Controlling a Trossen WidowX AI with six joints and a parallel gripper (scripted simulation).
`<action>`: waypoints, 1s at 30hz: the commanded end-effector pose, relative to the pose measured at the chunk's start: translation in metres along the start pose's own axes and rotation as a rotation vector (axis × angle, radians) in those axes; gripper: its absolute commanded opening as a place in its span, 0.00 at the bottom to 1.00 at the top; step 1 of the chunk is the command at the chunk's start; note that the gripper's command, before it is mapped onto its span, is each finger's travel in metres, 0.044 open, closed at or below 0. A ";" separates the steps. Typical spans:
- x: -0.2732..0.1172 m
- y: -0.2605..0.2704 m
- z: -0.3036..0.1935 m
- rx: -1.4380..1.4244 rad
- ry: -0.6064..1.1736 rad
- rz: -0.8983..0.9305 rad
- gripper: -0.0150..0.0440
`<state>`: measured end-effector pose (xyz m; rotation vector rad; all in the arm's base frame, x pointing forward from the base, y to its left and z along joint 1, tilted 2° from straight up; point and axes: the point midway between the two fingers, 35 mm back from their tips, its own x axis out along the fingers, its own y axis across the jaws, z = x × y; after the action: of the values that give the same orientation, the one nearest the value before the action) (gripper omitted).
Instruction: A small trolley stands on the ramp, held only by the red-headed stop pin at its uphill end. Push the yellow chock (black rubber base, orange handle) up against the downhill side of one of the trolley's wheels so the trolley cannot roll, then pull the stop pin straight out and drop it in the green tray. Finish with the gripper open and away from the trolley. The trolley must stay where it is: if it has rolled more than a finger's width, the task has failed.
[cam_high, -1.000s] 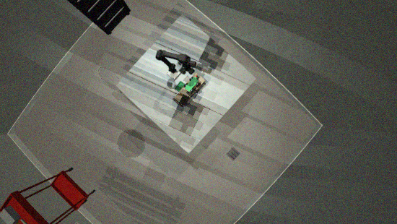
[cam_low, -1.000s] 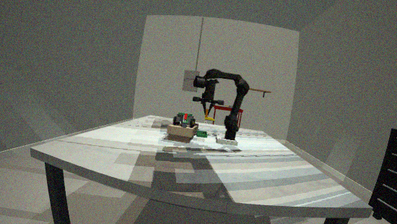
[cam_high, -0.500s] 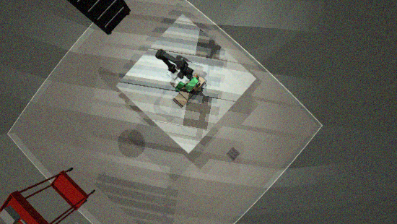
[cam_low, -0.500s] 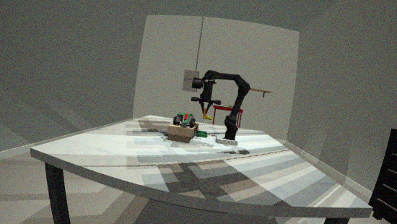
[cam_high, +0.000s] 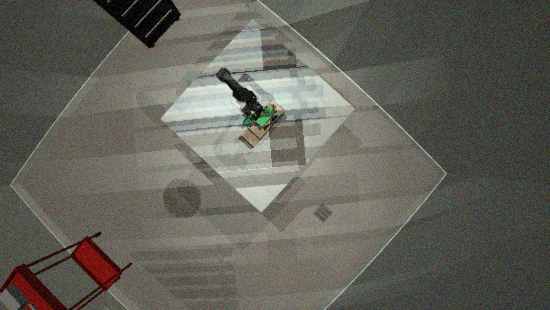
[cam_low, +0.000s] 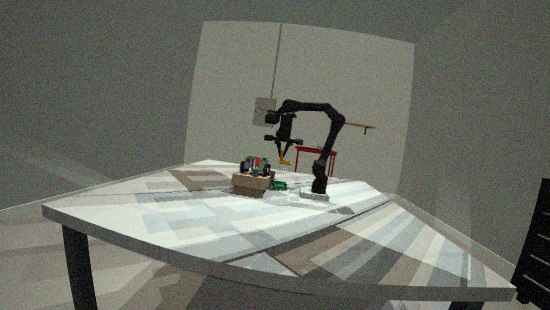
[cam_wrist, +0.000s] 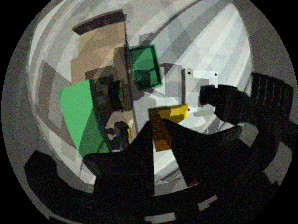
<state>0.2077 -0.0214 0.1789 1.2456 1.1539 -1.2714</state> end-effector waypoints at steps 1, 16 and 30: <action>0.001 0.003 0.012 -0.003 -0.007 -0.001 0.25; 0.007 0.014 0.067 -0.003 -0.012 0.000 0.25; 0.012 0.028 0.125 -0.003 -0.018 0.001 0.25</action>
<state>0.2238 -0.1364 0.1707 1.2382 1.1440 -1.2752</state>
